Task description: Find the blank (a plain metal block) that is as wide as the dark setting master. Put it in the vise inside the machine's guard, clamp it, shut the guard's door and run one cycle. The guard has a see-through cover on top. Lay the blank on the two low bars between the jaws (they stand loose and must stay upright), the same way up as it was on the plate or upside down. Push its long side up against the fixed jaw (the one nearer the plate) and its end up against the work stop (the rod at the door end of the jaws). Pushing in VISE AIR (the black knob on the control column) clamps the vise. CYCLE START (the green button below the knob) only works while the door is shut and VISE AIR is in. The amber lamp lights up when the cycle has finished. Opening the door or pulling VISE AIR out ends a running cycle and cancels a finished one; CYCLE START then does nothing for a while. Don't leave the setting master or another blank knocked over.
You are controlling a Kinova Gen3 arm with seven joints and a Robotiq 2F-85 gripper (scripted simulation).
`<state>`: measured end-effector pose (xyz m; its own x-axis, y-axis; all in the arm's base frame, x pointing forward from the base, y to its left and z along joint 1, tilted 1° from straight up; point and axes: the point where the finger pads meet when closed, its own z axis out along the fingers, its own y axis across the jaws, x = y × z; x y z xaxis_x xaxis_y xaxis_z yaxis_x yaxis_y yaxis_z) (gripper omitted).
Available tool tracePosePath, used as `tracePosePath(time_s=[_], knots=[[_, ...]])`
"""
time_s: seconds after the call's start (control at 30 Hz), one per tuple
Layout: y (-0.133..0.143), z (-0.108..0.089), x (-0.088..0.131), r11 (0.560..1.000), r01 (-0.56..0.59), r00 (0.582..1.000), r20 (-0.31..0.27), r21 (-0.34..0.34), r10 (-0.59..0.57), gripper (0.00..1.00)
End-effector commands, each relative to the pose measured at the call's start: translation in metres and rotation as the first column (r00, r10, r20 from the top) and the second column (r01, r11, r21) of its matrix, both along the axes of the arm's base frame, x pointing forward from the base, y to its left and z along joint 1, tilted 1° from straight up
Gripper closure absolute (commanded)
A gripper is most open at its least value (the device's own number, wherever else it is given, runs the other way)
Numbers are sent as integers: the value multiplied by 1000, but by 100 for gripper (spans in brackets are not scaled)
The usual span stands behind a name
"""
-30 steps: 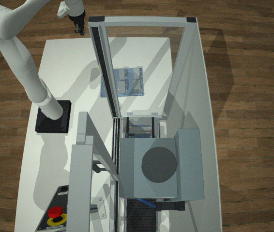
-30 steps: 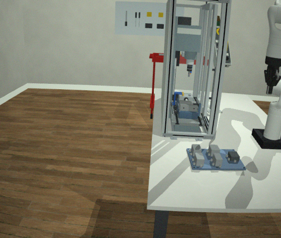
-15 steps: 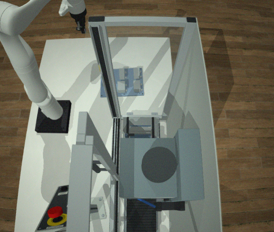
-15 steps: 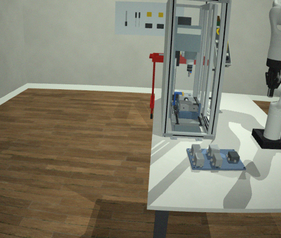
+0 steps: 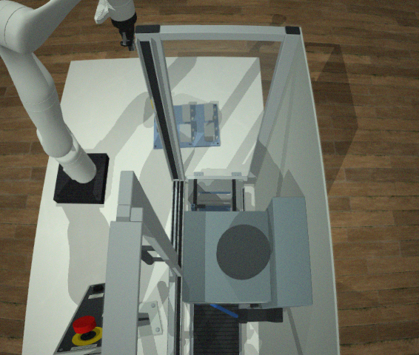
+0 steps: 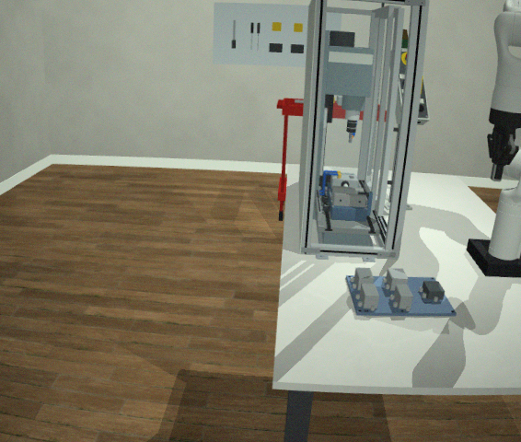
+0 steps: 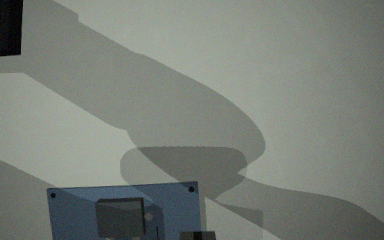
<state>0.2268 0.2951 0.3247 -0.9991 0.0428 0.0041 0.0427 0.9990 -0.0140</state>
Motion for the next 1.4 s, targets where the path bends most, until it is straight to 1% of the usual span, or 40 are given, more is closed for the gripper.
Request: tracePosePath(time_s=[0.0,0.4,0.43,1.37], knots=[[-1,0,28,1000,0,1000,0,1,0,90],[-1,0,28,1000,0,1000,0,1,0,90],[-1,0,28,1000,0,1000,0,1,0,0],[-1,0,28,1000,0,1000,0,1,0,0]])
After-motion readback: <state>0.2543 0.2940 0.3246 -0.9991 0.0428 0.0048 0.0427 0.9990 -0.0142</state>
